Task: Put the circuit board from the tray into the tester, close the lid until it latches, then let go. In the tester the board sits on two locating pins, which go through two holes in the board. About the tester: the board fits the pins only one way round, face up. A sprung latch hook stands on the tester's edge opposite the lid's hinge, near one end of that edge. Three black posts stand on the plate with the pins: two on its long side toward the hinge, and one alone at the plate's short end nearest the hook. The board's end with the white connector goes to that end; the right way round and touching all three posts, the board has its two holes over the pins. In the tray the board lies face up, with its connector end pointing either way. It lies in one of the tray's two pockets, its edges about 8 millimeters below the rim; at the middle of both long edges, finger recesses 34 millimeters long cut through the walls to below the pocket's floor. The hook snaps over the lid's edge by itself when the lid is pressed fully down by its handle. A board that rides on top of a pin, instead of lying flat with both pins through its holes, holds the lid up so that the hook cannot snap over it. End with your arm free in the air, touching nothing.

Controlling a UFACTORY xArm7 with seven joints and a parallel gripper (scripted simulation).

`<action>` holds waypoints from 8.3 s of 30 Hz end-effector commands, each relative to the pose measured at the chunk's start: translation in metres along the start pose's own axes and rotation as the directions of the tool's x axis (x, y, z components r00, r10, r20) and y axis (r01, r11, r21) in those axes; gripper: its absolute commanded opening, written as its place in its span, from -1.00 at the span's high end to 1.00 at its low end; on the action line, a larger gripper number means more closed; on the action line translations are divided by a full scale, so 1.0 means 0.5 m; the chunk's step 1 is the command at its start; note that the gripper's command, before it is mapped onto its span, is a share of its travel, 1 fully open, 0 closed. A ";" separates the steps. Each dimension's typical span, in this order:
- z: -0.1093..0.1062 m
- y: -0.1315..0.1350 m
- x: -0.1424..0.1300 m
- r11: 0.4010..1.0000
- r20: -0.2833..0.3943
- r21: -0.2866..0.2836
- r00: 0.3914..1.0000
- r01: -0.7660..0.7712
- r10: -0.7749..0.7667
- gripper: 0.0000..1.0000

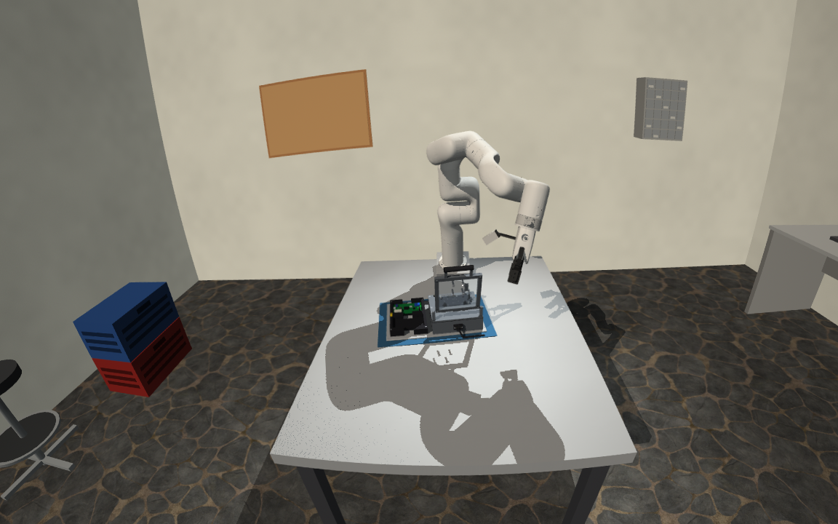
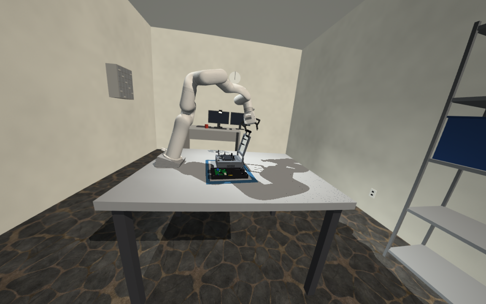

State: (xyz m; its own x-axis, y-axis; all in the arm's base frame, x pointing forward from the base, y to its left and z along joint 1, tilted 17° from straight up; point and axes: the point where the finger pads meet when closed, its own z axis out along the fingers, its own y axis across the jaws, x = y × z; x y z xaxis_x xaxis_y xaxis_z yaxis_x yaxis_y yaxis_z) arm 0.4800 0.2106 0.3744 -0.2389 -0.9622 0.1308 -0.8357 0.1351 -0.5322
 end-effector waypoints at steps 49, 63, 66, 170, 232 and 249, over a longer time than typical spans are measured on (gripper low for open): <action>-0.239 -0.068 0.053 1.000 0.003 0.004 1.000 -0.001 0.001 -1.00; -0.286 -0.081 0.063 1.000 0.003 0.004 1.000 -0.001 0.001 -1.00; -0.286 -0.081 0.063 1.000 0.003 0.004 1.000 -0.001 0.001 -1.00; -0.015 0.287 0.818 0.915 0.291 -0.170 0.906 0.366 -0.308 -1.00; 0.480 0.388 0.820 0.915 0.291 -0.170 0.906 0.366 -0.308 -1.00; 0.480 0.388 0.820 0.915 0.291 -0.170 0.906 0.366 -0.308 -1.00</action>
State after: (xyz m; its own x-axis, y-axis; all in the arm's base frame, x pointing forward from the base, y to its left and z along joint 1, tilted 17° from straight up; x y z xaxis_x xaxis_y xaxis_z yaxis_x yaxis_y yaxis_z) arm 0.3380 -0.2138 0.1229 0.1861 -0.9818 0.0371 -0.9369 -0.1887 -0.2944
